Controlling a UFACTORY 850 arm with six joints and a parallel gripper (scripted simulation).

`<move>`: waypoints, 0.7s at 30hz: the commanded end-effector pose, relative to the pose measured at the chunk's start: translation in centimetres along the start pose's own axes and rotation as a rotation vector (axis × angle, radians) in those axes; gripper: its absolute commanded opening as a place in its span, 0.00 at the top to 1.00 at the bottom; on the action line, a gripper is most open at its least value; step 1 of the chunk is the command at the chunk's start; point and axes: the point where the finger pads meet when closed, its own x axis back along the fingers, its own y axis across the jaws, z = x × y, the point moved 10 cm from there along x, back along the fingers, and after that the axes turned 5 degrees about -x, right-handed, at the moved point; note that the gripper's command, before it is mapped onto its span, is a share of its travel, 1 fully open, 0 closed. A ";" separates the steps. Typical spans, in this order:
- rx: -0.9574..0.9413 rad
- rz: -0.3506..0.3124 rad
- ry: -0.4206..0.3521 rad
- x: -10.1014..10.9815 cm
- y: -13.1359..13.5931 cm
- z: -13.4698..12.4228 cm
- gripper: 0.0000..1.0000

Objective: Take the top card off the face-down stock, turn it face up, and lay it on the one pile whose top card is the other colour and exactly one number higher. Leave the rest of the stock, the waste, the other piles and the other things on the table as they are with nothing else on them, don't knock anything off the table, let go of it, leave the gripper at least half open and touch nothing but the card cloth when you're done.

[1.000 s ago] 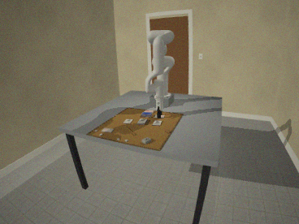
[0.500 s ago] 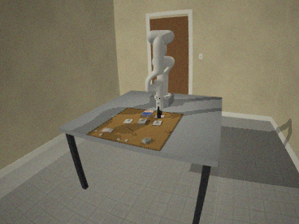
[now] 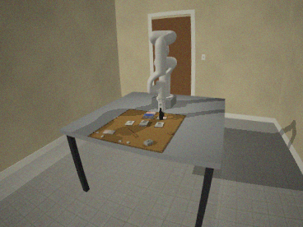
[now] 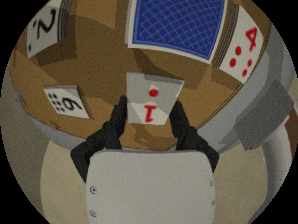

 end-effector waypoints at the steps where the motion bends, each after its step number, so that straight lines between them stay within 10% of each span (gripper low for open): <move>1: 0.000 0.001 0.000 0.5 0.0 0.0 0.37; 21: 0.000 0.001 0.000 4.0 0.0 0.0 0.37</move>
